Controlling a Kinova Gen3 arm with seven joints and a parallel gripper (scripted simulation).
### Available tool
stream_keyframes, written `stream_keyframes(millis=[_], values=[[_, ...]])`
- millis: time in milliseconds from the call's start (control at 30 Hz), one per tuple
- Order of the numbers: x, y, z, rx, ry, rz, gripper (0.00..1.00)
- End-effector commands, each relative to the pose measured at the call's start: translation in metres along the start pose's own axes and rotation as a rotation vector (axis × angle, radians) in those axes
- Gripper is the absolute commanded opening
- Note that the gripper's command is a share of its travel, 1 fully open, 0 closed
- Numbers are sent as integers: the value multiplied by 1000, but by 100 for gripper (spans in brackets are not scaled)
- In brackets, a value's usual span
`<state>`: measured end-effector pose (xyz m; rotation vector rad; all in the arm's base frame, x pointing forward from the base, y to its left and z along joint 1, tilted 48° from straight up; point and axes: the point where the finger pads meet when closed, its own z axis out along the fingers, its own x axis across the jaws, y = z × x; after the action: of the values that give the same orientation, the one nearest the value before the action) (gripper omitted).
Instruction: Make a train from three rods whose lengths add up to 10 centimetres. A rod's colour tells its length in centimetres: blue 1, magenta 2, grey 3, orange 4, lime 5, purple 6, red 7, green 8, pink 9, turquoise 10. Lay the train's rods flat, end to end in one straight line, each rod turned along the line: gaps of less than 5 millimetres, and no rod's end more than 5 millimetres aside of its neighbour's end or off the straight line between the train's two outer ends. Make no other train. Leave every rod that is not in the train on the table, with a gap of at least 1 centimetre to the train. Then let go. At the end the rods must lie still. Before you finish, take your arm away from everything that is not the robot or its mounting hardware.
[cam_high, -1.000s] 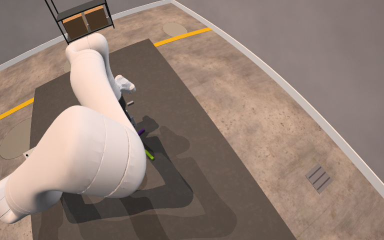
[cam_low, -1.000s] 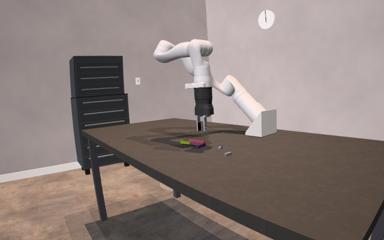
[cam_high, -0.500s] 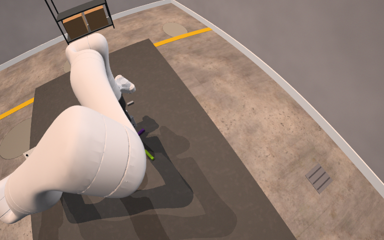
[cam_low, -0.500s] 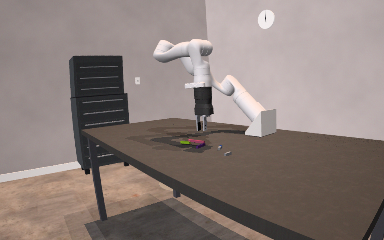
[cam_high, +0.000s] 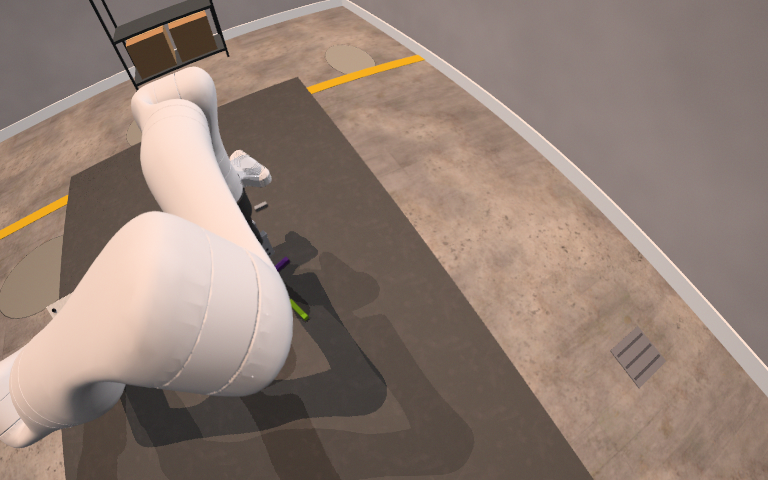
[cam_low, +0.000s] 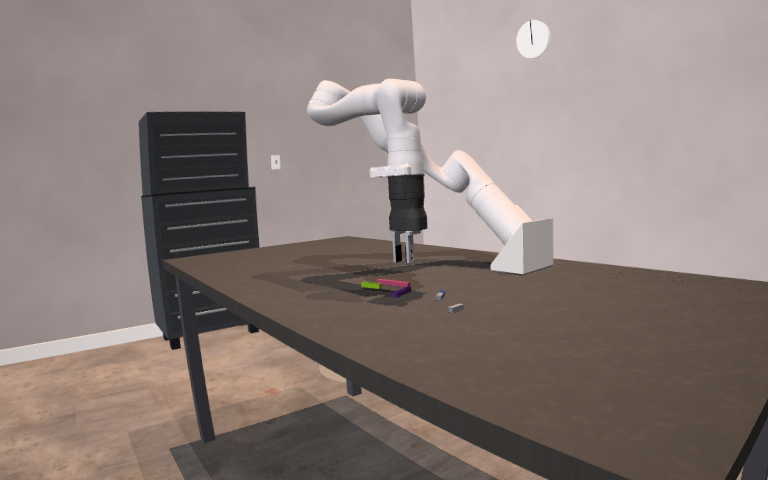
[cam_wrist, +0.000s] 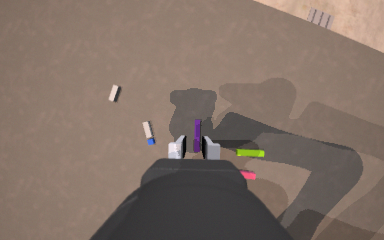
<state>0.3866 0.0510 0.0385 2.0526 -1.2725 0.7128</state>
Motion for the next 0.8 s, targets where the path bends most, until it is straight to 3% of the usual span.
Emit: stream_keyframes(millis=[0,767], values=[[2,-1,1,5,0,-7,54],[3,-3,27,6,2,-11,54]])
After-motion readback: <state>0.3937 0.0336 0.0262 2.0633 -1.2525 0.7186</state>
